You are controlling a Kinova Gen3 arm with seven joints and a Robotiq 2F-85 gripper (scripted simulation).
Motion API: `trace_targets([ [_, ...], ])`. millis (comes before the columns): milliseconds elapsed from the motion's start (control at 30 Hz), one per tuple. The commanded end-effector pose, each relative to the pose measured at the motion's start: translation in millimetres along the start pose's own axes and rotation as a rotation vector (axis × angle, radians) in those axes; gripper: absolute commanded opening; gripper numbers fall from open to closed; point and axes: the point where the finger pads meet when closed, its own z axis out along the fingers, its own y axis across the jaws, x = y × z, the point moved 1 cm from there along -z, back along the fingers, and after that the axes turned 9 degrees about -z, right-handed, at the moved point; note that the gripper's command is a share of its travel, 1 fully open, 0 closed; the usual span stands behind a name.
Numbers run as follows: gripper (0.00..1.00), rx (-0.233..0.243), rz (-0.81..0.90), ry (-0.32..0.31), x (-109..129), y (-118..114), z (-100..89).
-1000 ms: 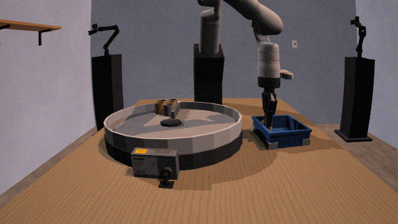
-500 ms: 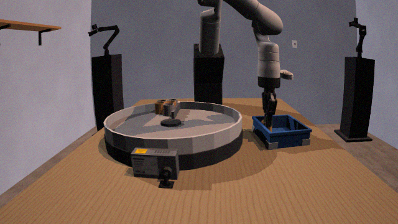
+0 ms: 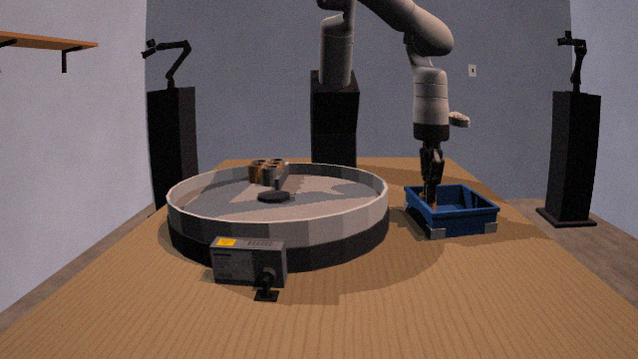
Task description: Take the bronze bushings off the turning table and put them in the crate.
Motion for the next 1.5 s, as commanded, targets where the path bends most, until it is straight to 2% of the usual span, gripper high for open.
trace_targets([
  [0,0.19,-0.001,0.0,0.0,0.2,0.5,-0.4],
  [1267,0.19,-0.001,0.0,0.0,0.2,0.5,-0.4],
  [1467,0.19,-0.001,0.0,0.0,0.1,0.2,-5.4],
])
